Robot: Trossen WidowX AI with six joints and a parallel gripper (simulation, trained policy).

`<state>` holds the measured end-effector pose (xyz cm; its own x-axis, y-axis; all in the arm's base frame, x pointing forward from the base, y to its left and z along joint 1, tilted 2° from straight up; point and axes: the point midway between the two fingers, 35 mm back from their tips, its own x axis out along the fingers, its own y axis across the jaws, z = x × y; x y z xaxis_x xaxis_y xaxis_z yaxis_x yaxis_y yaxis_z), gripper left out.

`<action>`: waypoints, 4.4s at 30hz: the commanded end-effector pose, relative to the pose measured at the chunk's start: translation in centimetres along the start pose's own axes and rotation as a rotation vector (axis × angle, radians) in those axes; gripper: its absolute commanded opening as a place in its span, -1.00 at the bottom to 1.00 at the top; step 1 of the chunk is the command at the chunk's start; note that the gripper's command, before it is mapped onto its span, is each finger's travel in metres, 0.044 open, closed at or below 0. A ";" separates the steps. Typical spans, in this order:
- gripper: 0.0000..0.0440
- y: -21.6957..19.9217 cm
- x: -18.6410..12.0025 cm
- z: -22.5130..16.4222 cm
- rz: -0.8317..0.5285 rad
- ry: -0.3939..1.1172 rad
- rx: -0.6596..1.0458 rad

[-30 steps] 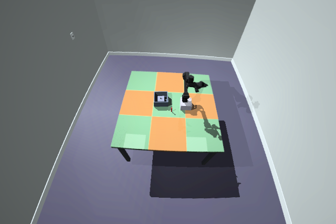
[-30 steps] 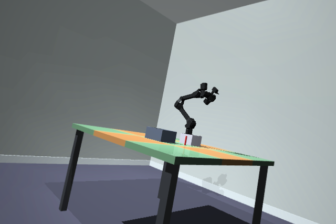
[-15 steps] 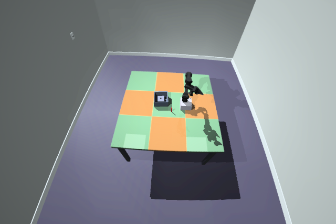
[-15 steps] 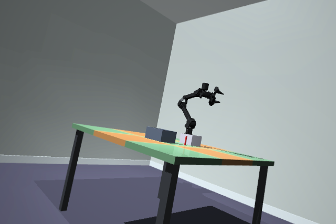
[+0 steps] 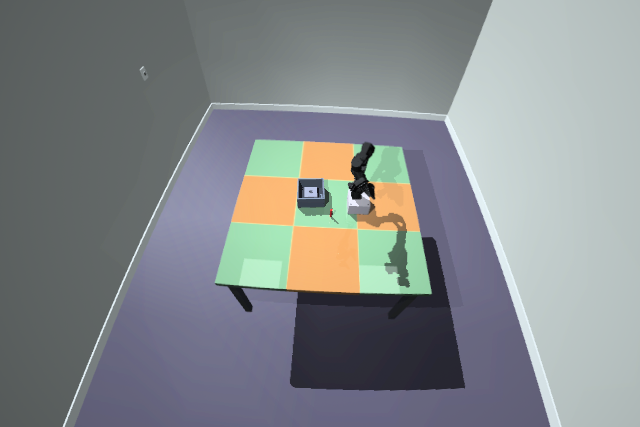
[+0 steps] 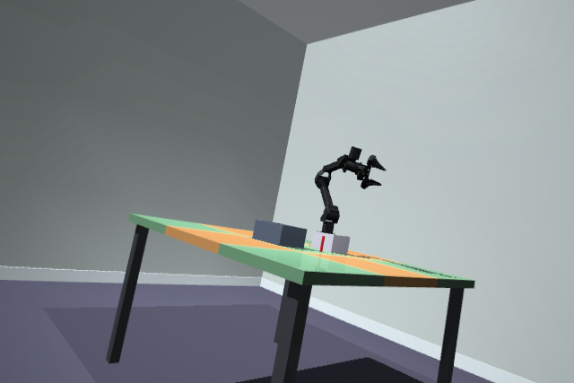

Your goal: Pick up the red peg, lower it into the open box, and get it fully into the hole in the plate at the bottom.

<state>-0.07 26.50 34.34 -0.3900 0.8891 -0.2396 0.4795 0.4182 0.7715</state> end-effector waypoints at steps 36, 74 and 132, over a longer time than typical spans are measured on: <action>1.00 -10.9 -12.1 21.8 -0.523 -1.008 0.384; 1.00 -19.7 -13.6 28.6 -1.021 -1.007 0.587; -1.00 -23.1 -16.3 32.6 -1.128 -1.152 0.560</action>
<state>20.39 8.65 0.57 -0.1092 -0.3054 -0.9459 0.6790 0.6721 -0.2954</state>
